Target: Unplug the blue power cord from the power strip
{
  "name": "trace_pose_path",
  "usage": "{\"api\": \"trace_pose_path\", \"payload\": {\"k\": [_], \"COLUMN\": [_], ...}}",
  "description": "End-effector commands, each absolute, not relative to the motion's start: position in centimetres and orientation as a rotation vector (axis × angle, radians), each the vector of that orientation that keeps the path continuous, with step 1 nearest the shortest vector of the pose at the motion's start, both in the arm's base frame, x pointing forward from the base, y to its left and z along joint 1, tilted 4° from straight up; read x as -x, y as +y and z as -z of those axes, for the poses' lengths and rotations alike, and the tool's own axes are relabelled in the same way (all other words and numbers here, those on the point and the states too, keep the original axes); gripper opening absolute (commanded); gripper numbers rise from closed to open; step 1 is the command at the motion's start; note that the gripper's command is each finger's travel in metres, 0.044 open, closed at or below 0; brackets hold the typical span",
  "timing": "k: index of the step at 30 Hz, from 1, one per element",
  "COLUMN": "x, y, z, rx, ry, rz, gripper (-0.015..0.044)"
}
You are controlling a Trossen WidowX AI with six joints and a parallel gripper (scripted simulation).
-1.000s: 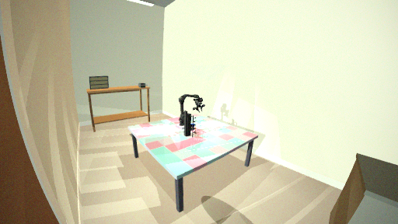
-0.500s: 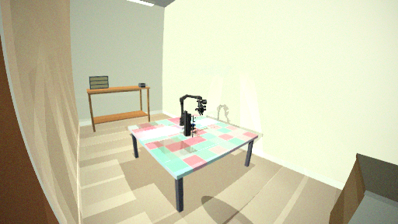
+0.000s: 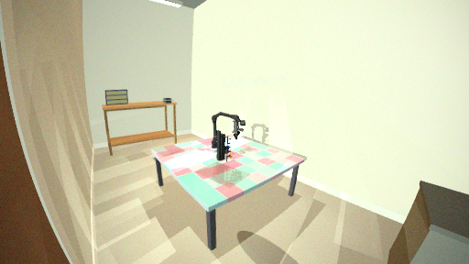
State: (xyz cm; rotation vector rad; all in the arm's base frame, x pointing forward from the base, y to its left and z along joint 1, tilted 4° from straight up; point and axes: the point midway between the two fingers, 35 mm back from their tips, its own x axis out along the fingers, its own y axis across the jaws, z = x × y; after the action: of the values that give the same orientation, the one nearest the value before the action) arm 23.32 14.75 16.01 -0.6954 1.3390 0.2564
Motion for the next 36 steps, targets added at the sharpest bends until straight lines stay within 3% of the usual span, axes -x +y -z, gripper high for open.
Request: {"api": "trace_pose_path", "payload": {"k": [1,14,36], "x": [-25.9,-27.3,-27.4], "y": [8.9,2.8,2.2], "z": [-14.4,-13.5,-13.5], "rx": [1.016,1.272,1.279], "ry": [1.396,1.236,1.228], "rz": [-0.713,-1.184,-1.197], "gripper": [0.0160,0.0160,0.0160]}}
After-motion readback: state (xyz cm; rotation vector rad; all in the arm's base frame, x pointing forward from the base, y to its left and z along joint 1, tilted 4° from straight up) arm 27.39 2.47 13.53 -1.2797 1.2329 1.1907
